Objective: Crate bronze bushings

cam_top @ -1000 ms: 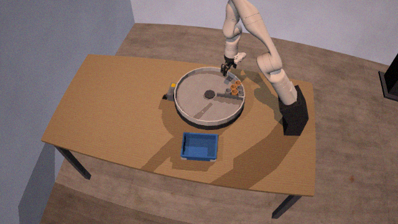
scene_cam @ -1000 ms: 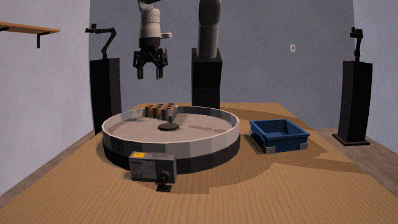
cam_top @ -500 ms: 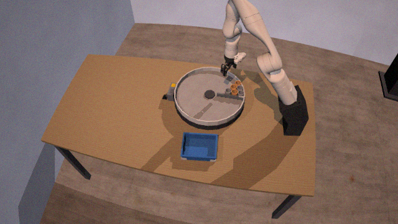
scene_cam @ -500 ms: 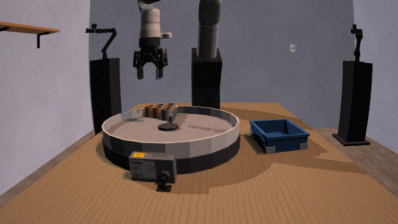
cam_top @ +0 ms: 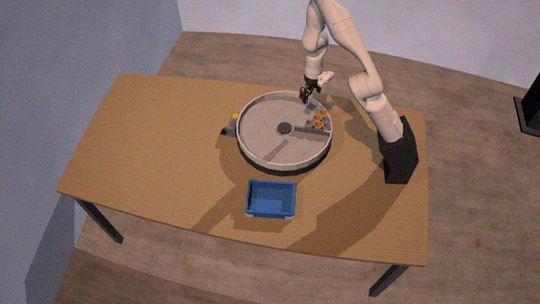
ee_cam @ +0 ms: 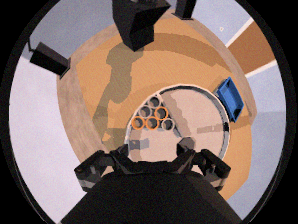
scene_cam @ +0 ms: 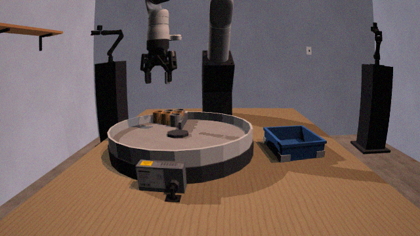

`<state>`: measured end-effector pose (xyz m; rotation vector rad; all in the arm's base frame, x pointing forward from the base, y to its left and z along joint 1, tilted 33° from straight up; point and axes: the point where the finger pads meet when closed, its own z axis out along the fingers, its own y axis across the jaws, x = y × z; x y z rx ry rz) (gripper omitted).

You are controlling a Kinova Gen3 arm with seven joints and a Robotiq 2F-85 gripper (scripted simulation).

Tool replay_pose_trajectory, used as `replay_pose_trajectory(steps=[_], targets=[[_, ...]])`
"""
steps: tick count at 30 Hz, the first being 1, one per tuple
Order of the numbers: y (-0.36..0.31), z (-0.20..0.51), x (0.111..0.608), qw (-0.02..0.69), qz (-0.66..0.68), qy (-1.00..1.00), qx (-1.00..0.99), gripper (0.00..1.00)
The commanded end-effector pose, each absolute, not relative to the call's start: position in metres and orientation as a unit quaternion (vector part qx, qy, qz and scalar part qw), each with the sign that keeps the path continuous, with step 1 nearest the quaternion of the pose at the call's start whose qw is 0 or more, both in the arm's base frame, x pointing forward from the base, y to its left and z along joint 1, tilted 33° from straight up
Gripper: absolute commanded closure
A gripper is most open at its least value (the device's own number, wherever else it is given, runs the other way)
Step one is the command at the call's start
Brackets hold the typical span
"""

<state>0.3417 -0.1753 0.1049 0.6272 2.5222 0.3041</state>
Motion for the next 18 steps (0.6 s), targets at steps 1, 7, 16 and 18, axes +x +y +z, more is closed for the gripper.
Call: replay_pose_trajectory(steps=[1, 7, 16, 18], targets=[[-0.176, 0.105, 0.342, 0.26, 0.112, 0.931, 0.232, 0.0], [-0.178, 0.094, 0.339, 0.246, 0.139, 0.902, 0.327, 0.81], [-0.178, 0.094, 0.339, 0.246, 0.139, 0.902, 0.327, 0.81], [-0.178, 0.094, 0.339, 0.246, 0.139, 0.902, 0.327, 0.81]])
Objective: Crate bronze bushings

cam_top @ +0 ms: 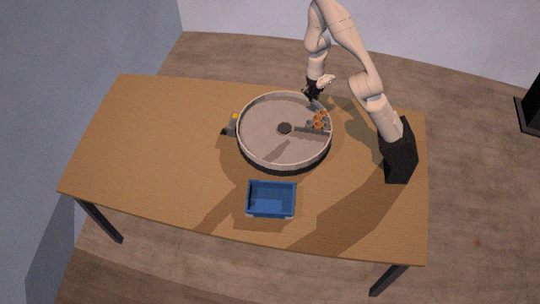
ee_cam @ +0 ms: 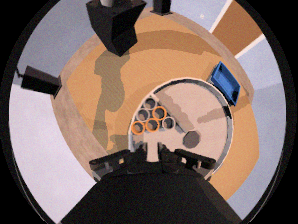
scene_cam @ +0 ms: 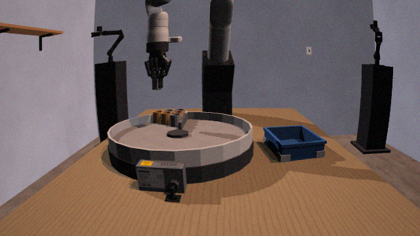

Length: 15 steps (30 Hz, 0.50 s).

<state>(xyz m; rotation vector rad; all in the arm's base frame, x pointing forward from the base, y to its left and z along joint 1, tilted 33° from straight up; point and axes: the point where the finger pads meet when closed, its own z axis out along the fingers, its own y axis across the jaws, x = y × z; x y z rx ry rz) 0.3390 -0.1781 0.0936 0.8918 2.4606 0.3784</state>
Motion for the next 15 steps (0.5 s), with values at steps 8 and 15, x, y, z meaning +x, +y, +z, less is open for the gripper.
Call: replay_pose_trajectory(steps=[8, 15], targets=[[-0.181, 0.0824, 0.3362, 0.23, 0.164, 0.863, 0.419, 0.81], [-0.181, 0.0824, 0.3362, 0.23, 0.164, 0.863, 0.419, 0.81]])
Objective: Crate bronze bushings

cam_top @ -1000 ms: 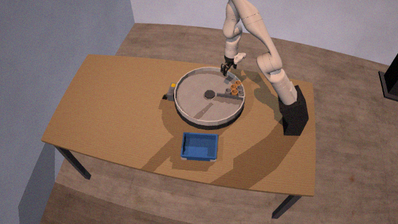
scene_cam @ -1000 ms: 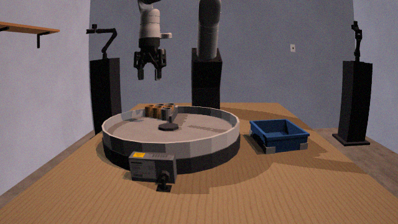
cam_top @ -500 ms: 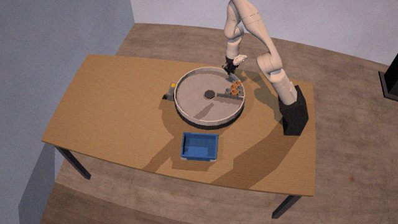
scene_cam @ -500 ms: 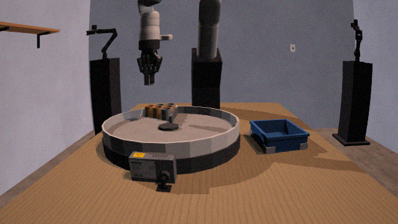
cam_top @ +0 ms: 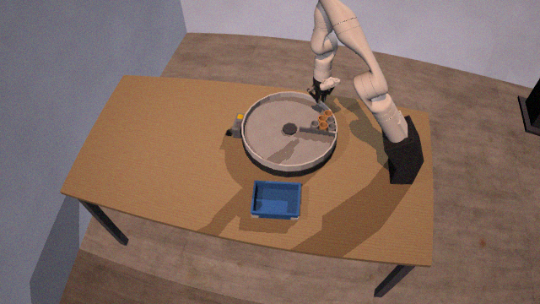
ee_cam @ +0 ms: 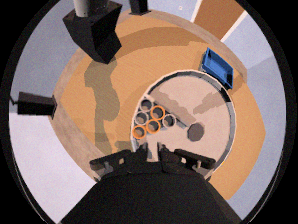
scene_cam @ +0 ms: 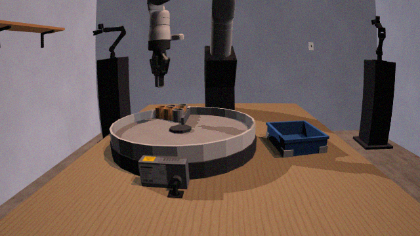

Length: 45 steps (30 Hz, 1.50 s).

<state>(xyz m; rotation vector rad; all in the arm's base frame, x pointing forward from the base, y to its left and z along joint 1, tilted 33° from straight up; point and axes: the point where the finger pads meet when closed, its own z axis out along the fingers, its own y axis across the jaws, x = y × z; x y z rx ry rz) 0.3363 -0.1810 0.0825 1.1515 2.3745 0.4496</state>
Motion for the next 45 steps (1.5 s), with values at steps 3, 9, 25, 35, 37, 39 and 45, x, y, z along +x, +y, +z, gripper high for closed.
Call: replay_pose_trajectory(steps=[3, 9, 25, 35, 37, 39, 45], targets=[[-0.182, 0.08, 0.336, 0.227, 0.168, 0.854, 0.437, 0.81], [-0.184, 0.071, 0.334, 0.212, 0.187, 0.815, 0.506, 0.81], [-0.187, 0.06, 0.331, 0.191, 0.208, 0.758, 0.588, 0.81], [-0.187, 0.06, 0.331, 0.191, 0.208, 0.758, 0.588, 0.81], [-0.187, 0.058, 0.33, 0.187, 0.212, 0.746, 0.603, 0.81], [-0.188, 0.053, 0.329, 0.178, 0.22, 0.72, 0.634, 0.81], [-0.189, 0.049, 0.328, 0.168, 0.227, 0.693, 0.663, 0.81]])
